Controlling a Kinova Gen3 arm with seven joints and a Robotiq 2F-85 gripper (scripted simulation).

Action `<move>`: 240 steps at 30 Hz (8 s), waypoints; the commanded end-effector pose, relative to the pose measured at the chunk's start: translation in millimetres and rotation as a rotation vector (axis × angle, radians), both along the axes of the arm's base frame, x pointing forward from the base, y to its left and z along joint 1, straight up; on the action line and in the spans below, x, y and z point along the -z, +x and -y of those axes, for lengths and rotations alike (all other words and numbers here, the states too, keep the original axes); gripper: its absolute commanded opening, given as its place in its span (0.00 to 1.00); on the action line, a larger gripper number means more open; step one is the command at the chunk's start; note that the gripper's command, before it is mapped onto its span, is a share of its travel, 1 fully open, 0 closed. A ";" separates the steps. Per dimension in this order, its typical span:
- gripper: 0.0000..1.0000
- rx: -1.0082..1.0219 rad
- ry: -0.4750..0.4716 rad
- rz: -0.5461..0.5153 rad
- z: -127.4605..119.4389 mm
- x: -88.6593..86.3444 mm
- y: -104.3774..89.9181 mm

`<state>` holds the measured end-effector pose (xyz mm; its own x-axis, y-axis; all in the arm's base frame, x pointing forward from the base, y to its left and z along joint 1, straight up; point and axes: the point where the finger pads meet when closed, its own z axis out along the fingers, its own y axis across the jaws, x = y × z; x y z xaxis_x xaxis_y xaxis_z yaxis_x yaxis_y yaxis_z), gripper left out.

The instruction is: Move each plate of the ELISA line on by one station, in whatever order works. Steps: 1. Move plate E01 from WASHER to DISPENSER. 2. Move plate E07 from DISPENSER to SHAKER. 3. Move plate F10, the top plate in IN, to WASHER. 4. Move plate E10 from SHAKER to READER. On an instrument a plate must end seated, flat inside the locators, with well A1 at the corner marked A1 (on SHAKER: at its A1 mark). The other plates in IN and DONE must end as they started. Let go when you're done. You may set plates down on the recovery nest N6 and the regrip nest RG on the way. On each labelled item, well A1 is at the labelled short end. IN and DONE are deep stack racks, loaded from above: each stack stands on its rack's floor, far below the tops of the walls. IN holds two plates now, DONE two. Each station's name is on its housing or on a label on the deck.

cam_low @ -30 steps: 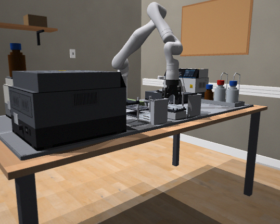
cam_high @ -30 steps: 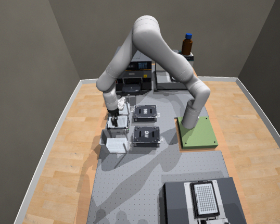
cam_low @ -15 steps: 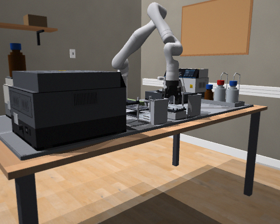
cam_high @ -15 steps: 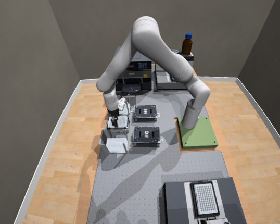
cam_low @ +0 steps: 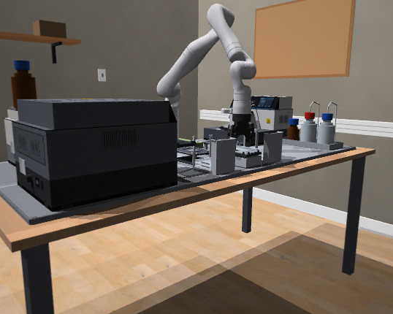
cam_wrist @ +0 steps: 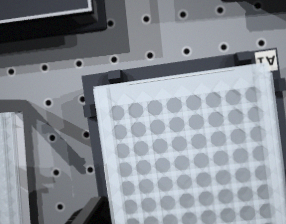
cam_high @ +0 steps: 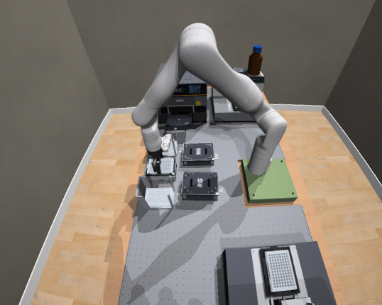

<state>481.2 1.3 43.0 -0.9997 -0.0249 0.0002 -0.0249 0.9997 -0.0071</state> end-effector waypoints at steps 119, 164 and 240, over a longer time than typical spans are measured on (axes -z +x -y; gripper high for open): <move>0.94 0.000 0.000 0.002 -0.1 -23.0 0.5; 0.94 0.000 0.000 0.002 -0.5 -75.0 0.4; 0.94 0.009 0.000 0.002 21.5 -148.5 -5.8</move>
<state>476.4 -15.1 190.7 -0.9999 -0.0161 0.0003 -0.0161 0.9998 -0.0072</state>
